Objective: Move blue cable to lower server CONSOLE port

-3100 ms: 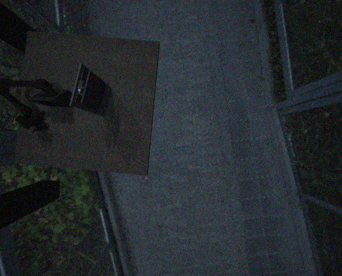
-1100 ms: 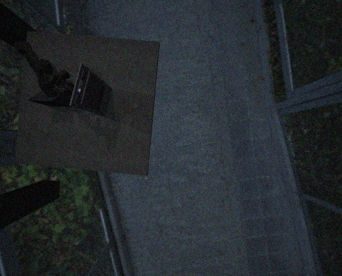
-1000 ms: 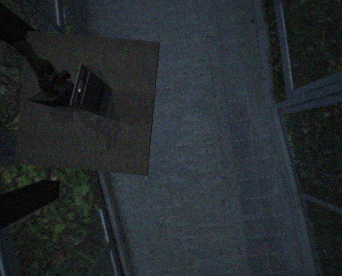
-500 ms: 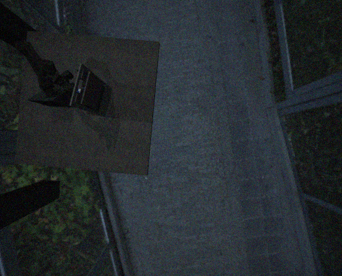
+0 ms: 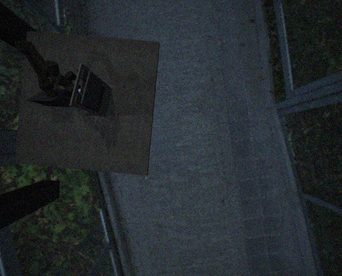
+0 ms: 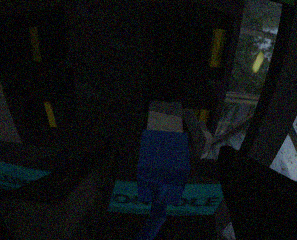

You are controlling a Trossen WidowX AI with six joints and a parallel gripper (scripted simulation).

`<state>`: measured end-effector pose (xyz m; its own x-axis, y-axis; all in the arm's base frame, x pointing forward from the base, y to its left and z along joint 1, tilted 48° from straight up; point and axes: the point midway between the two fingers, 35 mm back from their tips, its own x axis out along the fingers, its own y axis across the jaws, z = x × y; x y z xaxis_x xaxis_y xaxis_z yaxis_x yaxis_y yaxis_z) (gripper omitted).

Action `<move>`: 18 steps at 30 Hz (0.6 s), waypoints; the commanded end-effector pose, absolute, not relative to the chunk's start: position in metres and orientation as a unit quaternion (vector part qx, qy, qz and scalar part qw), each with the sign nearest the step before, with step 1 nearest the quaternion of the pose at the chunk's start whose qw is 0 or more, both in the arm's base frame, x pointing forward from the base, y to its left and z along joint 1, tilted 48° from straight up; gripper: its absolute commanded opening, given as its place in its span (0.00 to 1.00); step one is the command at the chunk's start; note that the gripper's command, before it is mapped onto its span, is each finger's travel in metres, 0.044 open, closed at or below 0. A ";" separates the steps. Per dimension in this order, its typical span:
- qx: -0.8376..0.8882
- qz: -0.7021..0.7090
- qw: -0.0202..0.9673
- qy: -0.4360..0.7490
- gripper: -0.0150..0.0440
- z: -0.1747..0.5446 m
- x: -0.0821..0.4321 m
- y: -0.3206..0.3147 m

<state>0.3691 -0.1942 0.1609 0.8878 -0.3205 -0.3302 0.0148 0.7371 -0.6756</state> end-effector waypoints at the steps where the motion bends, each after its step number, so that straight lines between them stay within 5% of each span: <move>1: -0.350 -0.094 0.907 0.216 0.66 0.161 0.376 -0.195; 18: -0.351 -0.092 0.906 0.217 0.56 0.158 0.382 -0.195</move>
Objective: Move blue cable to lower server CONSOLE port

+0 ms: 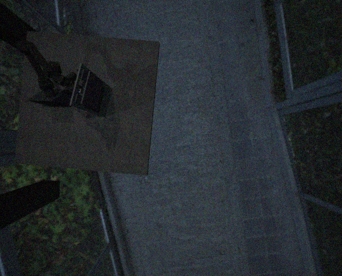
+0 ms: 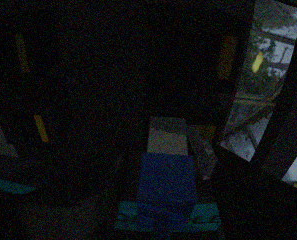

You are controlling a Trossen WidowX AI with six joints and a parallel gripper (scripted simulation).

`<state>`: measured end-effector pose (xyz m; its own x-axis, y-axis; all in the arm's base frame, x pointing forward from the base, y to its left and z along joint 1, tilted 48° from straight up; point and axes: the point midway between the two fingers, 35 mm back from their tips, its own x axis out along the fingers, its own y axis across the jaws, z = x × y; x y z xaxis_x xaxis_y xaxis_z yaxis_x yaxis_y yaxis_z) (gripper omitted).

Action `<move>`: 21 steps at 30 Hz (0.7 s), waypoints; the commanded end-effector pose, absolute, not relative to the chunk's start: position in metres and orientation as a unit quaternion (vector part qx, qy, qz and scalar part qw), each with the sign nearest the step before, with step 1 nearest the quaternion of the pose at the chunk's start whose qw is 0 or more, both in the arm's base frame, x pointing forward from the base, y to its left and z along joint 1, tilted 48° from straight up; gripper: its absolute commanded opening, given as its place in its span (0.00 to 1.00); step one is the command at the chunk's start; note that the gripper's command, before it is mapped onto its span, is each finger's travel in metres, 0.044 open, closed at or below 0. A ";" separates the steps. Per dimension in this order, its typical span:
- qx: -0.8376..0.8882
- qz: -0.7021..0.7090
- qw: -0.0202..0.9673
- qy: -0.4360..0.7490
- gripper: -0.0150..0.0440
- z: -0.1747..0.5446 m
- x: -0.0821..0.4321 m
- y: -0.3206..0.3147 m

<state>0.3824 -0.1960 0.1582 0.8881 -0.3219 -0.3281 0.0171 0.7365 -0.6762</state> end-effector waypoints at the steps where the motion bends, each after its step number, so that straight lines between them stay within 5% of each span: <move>1: -0.351 -0.092 0.906 0.217 0.55 0.158 0.382 -0.195; 21: -0.351 -0.092 0.906 0.217 0.32 0.158 0.382 -0.195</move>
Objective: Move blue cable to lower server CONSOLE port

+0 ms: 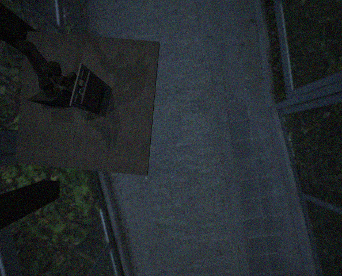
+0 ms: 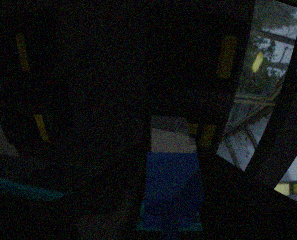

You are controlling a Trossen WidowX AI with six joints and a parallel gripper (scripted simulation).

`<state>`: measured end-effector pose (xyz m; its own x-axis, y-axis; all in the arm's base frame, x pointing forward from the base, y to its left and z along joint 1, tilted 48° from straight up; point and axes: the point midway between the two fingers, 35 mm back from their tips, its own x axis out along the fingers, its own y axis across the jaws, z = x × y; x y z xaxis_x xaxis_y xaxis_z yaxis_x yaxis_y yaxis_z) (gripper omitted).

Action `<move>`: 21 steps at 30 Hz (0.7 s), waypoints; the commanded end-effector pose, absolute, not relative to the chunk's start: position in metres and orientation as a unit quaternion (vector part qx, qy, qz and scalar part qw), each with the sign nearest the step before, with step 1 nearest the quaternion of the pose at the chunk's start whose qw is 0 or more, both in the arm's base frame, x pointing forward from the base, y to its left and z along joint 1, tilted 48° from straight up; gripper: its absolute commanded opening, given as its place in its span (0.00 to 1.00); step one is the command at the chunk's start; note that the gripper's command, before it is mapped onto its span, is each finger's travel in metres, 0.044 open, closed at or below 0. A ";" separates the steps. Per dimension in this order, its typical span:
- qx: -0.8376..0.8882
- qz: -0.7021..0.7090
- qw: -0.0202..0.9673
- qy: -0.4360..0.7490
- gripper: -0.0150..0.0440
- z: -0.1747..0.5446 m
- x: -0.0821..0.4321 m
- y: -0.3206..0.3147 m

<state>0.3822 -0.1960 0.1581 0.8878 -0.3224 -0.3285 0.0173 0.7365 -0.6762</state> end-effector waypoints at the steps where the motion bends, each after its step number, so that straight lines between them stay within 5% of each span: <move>1: -0.351 -0.092 0.906 0.217 0.31 0.158 0.382 -0.195; 21: -0.350 -0.094 0.907 0.216 0.25 0.159 0.377 -0.195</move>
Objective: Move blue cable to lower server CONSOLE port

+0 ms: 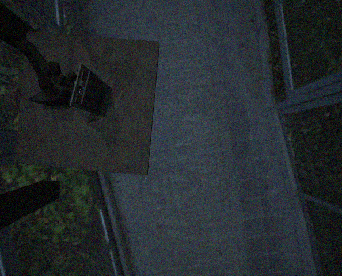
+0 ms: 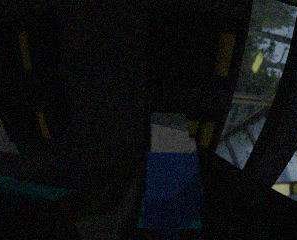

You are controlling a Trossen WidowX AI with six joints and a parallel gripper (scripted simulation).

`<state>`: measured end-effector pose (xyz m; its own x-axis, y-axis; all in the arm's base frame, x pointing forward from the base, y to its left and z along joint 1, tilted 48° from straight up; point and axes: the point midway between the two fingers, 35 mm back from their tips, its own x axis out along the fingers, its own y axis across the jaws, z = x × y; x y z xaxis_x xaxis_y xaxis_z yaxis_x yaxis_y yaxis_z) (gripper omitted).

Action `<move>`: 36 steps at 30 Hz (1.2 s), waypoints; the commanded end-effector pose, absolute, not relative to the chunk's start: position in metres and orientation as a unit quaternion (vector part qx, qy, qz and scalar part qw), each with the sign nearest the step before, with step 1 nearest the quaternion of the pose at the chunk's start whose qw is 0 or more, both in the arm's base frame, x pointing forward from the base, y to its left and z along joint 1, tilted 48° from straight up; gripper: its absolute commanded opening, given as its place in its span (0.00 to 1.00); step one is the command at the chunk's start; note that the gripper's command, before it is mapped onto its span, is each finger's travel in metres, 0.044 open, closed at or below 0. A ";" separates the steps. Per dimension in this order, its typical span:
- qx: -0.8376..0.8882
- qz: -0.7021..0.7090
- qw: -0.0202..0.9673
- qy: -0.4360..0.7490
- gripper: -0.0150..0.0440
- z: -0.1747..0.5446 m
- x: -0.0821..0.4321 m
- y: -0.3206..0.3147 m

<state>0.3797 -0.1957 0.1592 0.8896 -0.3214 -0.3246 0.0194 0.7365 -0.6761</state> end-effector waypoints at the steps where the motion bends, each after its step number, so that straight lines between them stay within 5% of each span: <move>1: -0.350 -0.094 0.907 0.216 0.25 0.159 0.377 -0.195; 36: -0.350 -0.093 0.907 0.217 0.25 0.162 0.353 -0.191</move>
